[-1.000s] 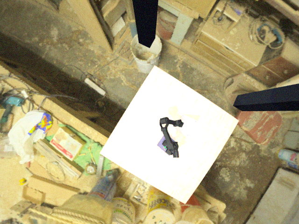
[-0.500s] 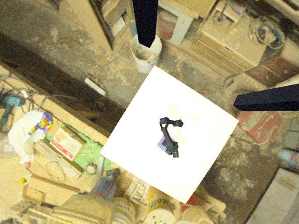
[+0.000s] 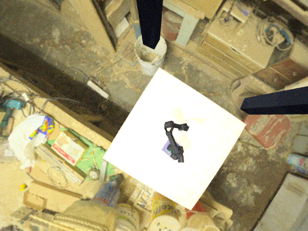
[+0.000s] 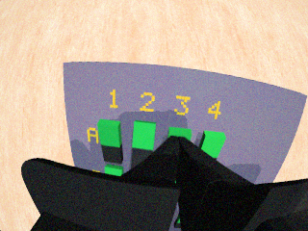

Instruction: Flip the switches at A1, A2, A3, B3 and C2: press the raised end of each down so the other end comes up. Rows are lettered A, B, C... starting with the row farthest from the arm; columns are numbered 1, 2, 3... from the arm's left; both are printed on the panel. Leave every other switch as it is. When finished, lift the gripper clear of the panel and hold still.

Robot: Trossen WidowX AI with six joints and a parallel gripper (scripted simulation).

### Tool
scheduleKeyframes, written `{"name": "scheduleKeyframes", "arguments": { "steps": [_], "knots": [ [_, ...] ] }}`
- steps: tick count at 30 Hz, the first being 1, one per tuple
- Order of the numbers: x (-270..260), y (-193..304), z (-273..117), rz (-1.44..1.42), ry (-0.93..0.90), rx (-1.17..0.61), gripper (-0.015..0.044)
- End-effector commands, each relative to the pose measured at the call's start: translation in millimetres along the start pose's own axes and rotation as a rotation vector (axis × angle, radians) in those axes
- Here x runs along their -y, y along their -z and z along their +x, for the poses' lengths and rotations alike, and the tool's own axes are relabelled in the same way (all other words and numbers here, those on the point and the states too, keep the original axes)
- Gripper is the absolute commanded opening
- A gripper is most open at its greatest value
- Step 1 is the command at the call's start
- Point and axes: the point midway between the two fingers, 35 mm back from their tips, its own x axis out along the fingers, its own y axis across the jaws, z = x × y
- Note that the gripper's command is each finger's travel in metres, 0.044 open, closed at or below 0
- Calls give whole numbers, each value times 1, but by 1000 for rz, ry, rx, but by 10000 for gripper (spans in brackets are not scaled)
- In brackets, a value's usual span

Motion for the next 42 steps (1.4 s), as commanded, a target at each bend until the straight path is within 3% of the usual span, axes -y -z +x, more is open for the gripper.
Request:
{"name": "scheduleKeyframes", "arguments": {
  "steps": [1, 23, 30, 35, 42],
  "knots": [
    [1, 0, 2, -1, 6, 0, 0],
    [2, 0, 5, -1, 6, 0, 0],
    [0, 3, -59, -3, 3, 22, 0],
    [0, 3, -61, -3, 4, 23, 0],
    [0, 60, -60, -4, 3, 22, 0]
  ]
}}
